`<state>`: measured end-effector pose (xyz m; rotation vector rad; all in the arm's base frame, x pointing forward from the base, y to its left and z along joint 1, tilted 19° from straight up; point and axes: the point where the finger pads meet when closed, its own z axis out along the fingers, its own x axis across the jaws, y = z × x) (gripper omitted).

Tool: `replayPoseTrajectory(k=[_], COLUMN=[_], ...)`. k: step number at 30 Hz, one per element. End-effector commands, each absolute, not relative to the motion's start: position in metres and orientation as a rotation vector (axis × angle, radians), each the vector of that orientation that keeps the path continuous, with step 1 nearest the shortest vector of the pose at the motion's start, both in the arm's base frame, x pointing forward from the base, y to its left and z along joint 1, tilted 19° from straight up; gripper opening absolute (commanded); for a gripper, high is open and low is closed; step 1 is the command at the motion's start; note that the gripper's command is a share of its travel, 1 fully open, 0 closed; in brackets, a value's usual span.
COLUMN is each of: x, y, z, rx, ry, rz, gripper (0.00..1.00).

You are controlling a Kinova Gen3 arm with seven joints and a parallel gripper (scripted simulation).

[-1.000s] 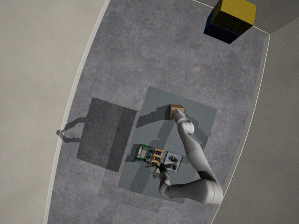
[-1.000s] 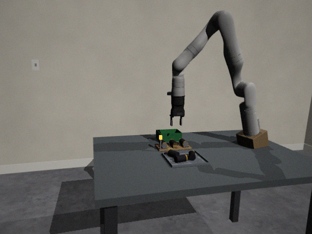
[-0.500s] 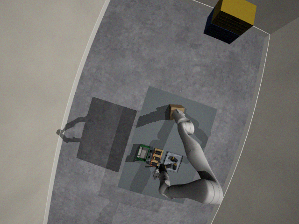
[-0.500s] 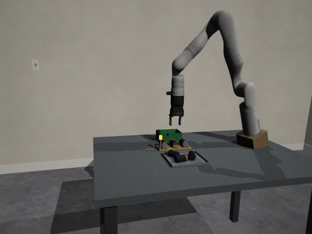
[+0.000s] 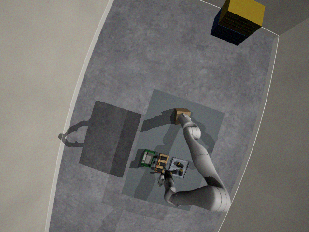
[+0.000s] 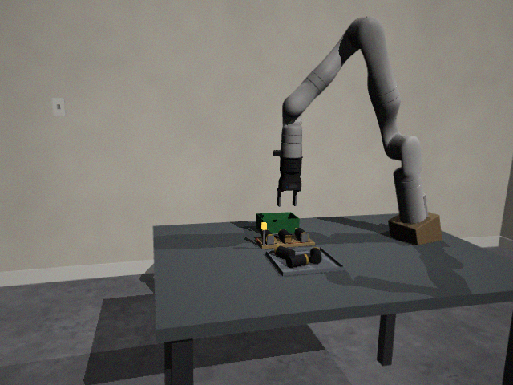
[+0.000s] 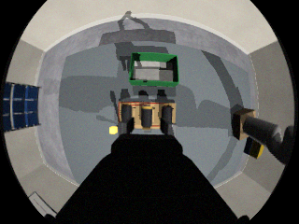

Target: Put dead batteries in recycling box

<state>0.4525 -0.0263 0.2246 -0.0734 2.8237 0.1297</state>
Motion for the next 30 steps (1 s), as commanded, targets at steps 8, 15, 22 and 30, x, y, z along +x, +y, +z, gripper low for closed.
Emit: replayPoseTrajectory(k=[8,15,22,30], x=[0.4535,0.4535,0.4533,0.4522], y=[-0.0267,-0.0267,-0.0262,-0.0223], z=[0.2258,0.2258,0.2259,0.2259], rx=[-0.077,-0.077,-0.077,-0.077], ry=[2.82,2.82,2.82,2.82], rz=[0.128,0.128,0.128,0.129], gripper=[1.0,1.0,0.9,0.9])
